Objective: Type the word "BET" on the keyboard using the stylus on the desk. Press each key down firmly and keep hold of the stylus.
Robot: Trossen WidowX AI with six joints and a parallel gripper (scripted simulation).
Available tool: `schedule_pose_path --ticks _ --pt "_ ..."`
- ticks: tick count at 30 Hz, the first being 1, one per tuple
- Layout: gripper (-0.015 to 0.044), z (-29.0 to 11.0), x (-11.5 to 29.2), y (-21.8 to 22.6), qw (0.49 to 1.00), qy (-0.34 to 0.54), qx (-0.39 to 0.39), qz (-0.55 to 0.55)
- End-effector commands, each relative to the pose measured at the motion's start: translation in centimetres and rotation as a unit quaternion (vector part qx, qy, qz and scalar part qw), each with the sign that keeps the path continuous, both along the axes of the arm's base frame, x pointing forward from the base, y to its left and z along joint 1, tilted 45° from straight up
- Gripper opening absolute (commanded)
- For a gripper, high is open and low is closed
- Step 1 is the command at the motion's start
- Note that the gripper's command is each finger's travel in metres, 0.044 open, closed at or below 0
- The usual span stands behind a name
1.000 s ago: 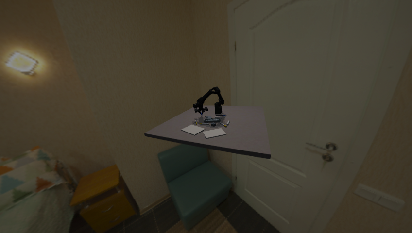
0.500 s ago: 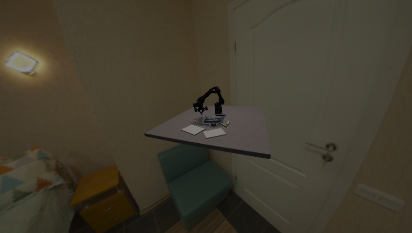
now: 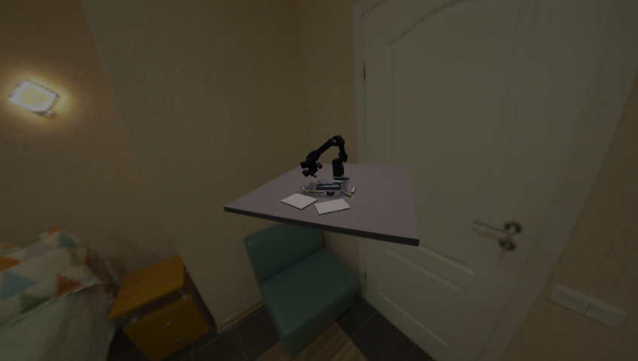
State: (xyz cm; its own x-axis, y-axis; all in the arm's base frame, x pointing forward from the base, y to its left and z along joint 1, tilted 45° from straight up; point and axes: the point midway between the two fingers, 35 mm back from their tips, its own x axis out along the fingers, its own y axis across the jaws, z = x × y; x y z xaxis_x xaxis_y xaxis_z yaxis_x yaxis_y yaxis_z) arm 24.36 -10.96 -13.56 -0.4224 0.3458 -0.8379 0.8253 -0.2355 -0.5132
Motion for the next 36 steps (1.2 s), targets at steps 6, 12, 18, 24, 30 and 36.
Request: schedule_pose_path --ticks 6,12,18,24,30,36 --pt "0.0 2.9 3.2 0.8 0.977 -0.068 0.045 0.198" --pt "0.0 4.7 4.8 1.7 0.94 -0.098 0.078 0.319" --pt "0.0 6.5 6.2 2.9 0.885 -0.122 0.111 0.435" --pt "0.0 8.4 7.5 4.2 0.815 -0.14 0.145 0.543" --pt "0.0 10.5 8.7 5.7 0.73 -0.151 0.178 0.642" --pt "0.0 12.5 9.6 7.3 0.633 -0.155 0.21 0.729"
